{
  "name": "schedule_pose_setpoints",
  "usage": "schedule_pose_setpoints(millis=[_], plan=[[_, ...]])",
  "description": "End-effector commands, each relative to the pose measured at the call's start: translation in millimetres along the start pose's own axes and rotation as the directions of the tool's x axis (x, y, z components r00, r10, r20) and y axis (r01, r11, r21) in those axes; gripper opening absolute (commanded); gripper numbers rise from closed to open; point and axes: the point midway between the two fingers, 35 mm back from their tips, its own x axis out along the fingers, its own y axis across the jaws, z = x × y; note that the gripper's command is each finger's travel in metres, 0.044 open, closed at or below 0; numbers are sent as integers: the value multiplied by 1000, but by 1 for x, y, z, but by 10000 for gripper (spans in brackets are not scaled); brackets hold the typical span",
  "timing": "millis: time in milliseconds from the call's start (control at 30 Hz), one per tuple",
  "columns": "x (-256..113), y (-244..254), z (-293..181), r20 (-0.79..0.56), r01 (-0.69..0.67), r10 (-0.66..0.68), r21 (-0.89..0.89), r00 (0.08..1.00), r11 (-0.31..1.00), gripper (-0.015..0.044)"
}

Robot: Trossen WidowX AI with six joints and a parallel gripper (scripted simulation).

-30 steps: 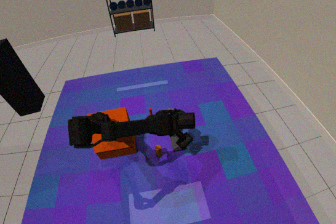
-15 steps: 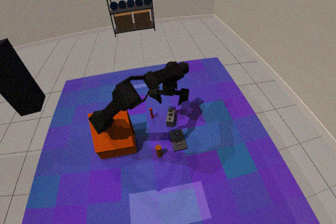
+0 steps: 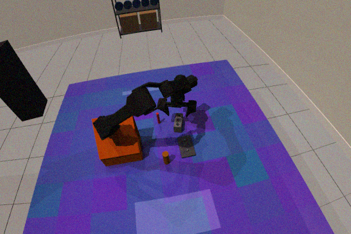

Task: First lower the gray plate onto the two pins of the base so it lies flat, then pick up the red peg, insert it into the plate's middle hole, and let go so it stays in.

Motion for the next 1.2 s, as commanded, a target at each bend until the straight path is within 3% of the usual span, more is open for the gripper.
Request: schedule_pose_setpoints(millis=[0, 1167], plan=[[7, 0, 3, 0, 11, -11, -7, 1000, 1000, 440], [62, -2, 4, -2, 12, -12, -7, 1000, 1000, 440]])
